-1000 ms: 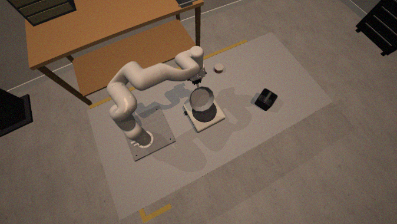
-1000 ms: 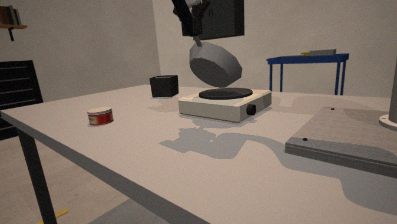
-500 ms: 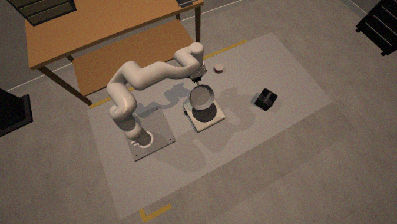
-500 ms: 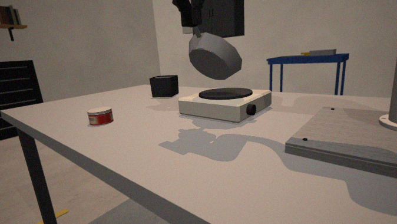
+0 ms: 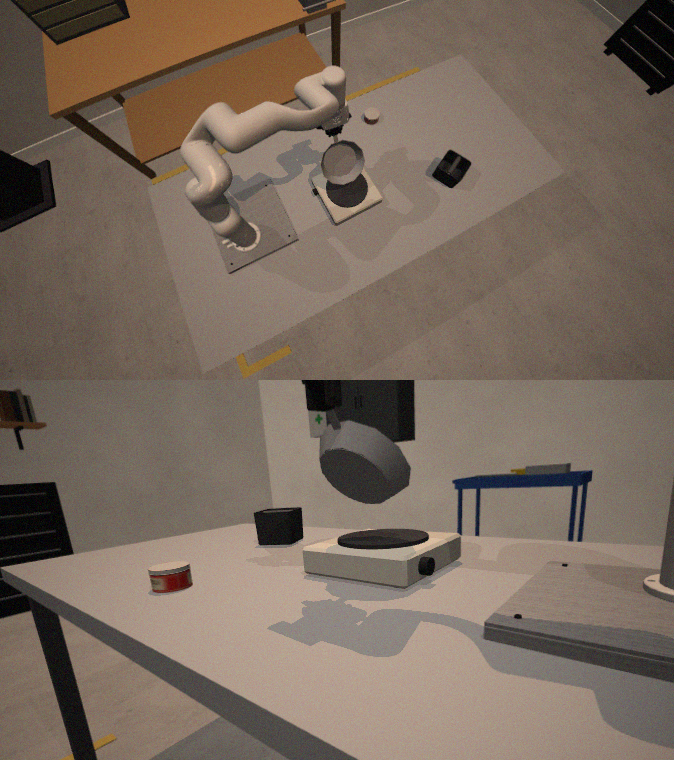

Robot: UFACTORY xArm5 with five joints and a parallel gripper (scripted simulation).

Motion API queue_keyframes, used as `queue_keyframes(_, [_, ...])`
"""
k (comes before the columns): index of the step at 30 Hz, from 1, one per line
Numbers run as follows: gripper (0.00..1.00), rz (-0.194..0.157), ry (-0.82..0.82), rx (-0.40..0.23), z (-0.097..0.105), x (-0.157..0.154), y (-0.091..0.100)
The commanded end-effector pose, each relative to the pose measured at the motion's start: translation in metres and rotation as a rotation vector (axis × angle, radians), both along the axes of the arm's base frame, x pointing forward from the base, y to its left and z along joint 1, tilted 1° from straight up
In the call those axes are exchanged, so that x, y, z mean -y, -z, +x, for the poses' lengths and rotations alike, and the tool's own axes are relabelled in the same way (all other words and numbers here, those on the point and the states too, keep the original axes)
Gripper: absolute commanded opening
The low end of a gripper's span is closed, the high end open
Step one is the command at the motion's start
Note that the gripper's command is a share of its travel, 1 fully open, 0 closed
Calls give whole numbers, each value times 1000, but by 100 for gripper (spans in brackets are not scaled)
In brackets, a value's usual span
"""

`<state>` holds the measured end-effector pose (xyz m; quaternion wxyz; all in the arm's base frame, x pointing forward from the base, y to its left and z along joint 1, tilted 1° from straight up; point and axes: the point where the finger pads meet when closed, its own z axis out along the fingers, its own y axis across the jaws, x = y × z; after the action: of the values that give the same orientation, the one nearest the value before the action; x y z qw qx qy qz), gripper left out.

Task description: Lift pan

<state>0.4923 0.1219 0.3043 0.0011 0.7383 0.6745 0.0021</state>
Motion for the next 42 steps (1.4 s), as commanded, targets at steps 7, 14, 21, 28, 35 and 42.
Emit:
queue_keyframes(7, [0,1,0,5,0,0,-16])
queue_keyframes(14, [0,1,0,5,1,0,-24])
queue_keyframes(21, [0,1,0,5,1,0,-29])
queue_keyframes(28, [0,1,0,5,1,0,-36])
queue_keyframes(35, [0,1,0,5,1,0,-42])
queue_keyframes(42, [0,1,0,5,0,0,-46])
